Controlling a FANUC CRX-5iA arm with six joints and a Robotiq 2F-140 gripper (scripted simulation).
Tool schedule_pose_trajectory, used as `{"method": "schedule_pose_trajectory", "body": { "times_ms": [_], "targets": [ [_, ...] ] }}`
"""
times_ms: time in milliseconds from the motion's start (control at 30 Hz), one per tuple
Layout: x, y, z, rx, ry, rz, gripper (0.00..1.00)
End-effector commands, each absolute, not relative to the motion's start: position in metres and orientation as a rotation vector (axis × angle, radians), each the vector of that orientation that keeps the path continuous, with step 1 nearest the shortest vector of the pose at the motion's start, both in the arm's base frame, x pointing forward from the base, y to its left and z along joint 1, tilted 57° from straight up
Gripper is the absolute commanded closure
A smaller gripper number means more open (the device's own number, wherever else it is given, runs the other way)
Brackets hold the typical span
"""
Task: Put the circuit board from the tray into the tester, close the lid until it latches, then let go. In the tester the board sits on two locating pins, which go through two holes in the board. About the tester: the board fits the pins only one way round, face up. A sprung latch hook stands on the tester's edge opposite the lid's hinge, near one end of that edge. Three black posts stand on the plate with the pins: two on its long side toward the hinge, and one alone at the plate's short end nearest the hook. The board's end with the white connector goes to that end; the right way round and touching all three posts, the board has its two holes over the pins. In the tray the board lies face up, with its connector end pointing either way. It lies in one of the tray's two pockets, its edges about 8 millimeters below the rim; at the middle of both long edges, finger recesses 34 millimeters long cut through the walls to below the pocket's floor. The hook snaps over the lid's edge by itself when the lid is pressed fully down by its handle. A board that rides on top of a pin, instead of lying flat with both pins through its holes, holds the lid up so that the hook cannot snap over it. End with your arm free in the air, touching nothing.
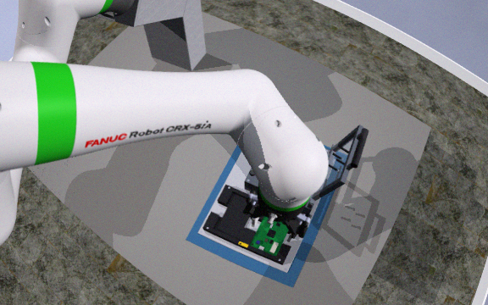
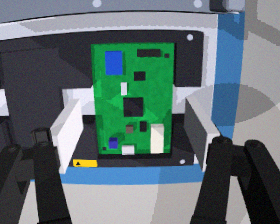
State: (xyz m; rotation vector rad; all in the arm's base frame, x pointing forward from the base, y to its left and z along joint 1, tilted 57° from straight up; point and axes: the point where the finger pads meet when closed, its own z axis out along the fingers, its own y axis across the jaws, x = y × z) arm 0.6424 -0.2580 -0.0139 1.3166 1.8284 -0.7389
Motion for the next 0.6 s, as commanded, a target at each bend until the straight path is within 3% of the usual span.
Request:
{"method": "schedule_pose_trajectory", "body": {
  "times_ms": [0, 567],
  "targets": [
    [0.6436, -0.2612, -0.0163, 1.316, 1.828, -0.738, 0.42],
    [0.6456, -0.2676, -0.0208, 1.316, 1.828, -0.738, 0.42]
  ]
}}
